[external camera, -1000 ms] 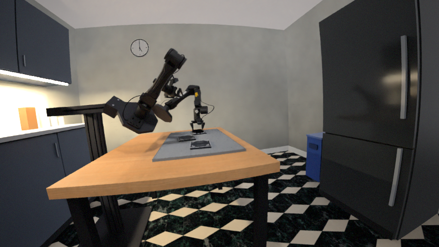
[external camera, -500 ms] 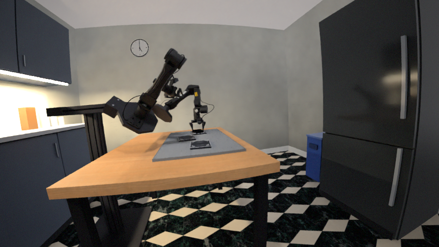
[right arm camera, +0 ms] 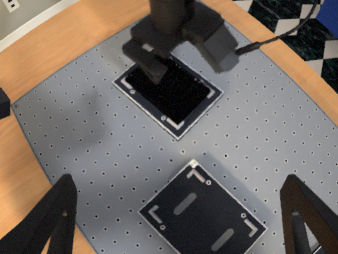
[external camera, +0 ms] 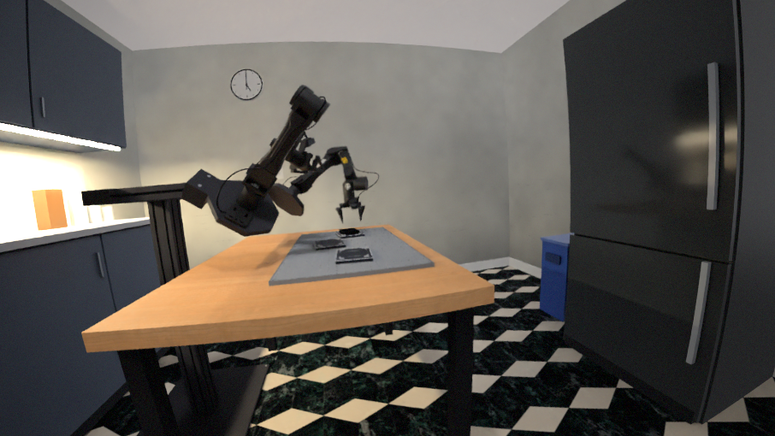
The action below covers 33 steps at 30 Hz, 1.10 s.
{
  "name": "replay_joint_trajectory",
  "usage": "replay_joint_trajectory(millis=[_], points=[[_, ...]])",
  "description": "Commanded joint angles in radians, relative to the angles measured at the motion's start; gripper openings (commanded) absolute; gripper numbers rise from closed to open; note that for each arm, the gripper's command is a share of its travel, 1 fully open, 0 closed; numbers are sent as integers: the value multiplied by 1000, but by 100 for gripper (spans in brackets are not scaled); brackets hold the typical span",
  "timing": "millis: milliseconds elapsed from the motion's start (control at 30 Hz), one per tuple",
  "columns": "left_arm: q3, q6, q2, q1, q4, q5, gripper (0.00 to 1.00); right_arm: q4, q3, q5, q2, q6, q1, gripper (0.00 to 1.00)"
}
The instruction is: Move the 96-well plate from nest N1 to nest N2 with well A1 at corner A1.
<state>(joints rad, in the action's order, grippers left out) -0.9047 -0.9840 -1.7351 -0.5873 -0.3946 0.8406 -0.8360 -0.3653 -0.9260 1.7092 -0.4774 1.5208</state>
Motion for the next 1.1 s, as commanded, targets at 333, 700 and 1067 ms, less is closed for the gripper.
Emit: replay_joint_trajectory(millis=[333,700,1067], points=[[-89,211,34,-135,-336,7,100,-6,7,2,9,-7,9,100],[46,380,174,-147,-94,-44,100,-6,7,2,9,-7,9,100],[292,559,368,-173,229,-30,100,-6,7,2,9,-7,9,100]])
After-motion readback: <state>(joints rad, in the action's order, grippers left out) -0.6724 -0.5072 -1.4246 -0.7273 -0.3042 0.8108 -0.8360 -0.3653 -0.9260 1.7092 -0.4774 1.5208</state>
